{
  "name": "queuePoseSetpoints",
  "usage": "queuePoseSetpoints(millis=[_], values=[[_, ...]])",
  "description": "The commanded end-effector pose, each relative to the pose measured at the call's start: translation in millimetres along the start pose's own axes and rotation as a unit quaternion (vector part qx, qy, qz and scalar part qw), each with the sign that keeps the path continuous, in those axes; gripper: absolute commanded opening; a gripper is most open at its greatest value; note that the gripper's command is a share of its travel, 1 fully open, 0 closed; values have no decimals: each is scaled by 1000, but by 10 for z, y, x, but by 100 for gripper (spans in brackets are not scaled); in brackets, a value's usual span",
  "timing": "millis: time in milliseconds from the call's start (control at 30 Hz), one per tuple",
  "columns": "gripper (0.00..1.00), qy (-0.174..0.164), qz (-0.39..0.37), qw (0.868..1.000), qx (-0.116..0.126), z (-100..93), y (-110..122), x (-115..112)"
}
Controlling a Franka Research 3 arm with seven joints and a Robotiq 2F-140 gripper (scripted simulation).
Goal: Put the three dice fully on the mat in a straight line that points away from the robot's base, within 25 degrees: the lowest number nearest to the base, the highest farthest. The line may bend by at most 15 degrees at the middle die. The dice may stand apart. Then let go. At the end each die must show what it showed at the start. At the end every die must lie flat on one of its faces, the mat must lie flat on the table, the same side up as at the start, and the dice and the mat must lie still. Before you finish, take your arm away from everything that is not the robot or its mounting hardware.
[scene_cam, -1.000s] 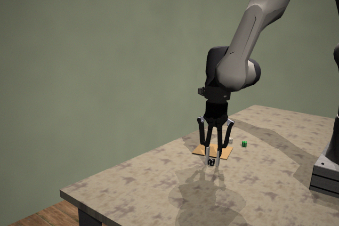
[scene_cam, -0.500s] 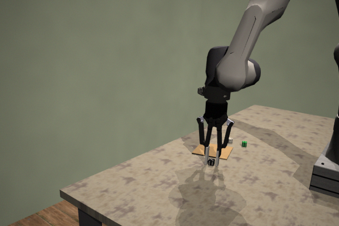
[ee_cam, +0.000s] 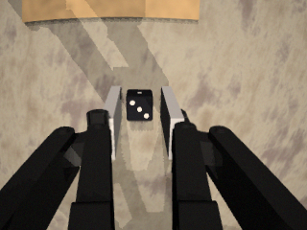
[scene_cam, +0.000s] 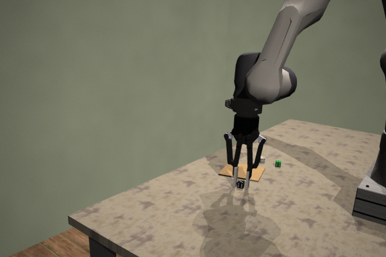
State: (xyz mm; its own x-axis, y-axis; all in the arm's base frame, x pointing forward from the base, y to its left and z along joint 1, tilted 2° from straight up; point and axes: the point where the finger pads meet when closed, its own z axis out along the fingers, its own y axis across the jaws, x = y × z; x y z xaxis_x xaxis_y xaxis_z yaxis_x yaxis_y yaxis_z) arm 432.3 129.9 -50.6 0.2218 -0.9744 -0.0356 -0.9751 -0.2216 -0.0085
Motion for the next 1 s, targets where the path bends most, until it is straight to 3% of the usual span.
queuePoseSetpoints(millis=[0, 200, 233, 967], values=[[21, 0, -1, 1000, 1, 2, -12, 5], [21, 0, -1, 1000, 1, 2, -12, 5], [9, 0, -1, 1000, 1, 2, -12, 5], [9, 0, -1, 1000, 1, 2, -12, 5]])
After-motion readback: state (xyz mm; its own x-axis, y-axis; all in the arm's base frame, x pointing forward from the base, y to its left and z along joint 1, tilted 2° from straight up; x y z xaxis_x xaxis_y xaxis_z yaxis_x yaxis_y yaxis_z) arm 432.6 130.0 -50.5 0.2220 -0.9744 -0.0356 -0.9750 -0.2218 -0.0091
